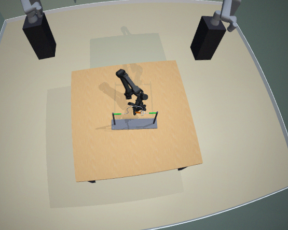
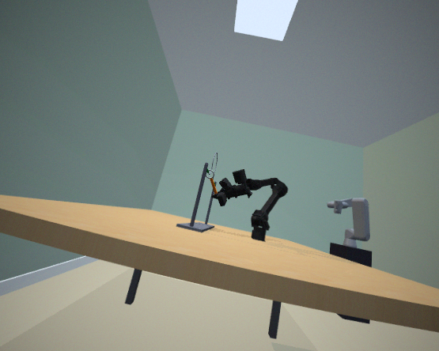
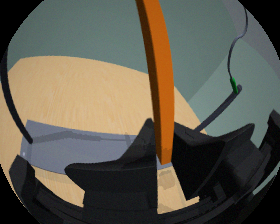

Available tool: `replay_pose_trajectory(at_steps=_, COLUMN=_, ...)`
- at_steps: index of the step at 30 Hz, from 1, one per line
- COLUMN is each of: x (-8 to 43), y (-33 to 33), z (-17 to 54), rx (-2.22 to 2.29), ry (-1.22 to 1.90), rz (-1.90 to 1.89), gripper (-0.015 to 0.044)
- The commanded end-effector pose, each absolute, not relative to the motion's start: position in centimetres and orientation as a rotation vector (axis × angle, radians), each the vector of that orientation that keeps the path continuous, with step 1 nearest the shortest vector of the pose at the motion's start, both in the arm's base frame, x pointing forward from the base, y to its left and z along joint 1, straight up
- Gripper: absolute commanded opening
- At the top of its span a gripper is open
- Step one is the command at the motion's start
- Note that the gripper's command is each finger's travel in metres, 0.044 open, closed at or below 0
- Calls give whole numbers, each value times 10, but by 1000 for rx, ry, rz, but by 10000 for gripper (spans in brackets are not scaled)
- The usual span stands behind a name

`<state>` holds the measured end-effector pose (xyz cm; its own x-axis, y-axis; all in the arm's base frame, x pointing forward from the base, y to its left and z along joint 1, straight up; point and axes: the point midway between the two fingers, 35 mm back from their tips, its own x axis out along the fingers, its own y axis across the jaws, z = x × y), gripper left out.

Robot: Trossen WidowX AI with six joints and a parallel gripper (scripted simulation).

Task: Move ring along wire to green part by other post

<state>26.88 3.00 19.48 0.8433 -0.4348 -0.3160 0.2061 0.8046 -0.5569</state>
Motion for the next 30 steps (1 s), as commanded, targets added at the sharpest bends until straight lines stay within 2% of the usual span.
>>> replay_pose_trajectory(at_steps=1, x=271, y=43, z=189, rx=-439, ry=454, rz=-331, gripper=-150)
replay_pose_trajectory(at_steps=30, x=279, y=120, z=175, rx=-6, ry=463, rz=-226, gripper=-150)
